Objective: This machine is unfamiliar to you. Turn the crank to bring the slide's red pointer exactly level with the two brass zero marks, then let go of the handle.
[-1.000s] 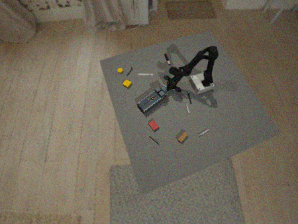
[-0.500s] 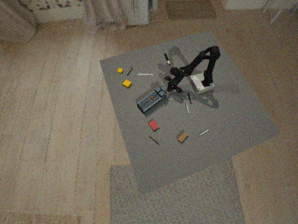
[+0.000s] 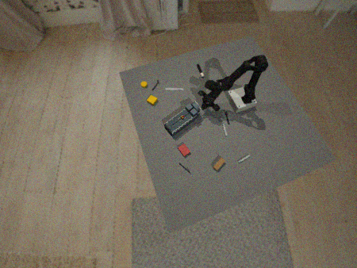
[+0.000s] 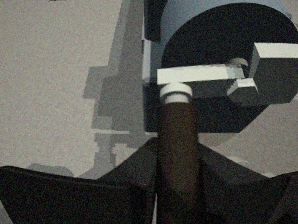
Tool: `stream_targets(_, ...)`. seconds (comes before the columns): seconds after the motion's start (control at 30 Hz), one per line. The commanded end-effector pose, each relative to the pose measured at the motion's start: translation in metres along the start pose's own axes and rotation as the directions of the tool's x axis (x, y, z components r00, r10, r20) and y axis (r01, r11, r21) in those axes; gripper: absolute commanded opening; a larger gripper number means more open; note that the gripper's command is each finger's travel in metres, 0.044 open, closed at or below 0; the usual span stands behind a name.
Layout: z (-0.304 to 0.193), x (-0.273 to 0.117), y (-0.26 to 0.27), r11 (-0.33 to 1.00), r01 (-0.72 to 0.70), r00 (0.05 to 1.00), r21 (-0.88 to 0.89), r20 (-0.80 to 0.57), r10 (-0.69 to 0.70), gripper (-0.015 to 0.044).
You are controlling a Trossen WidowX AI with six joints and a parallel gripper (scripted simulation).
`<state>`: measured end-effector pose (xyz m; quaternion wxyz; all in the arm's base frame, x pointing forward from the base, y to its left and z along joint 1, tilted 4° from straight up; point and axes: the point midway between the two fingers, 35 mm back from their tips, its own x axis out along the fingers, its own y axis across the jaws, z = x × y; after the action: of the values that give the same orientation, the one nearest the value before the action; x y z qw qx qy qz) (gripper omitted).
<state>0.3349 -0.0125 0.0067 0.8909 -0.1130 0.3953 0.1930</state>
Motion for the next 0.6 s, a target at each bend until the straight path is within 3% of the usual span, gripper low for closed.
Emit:
stream_targets(0.0,0.006,-0.006,0.002,1.000,-0.005,1.000,-0.001,0.009,0.005,0.0000)
stream_targets(0.57,0.019,-0.019,-0.005,1.000,-0.004,1.000,-0.001,0.009,0.004,0.0000)
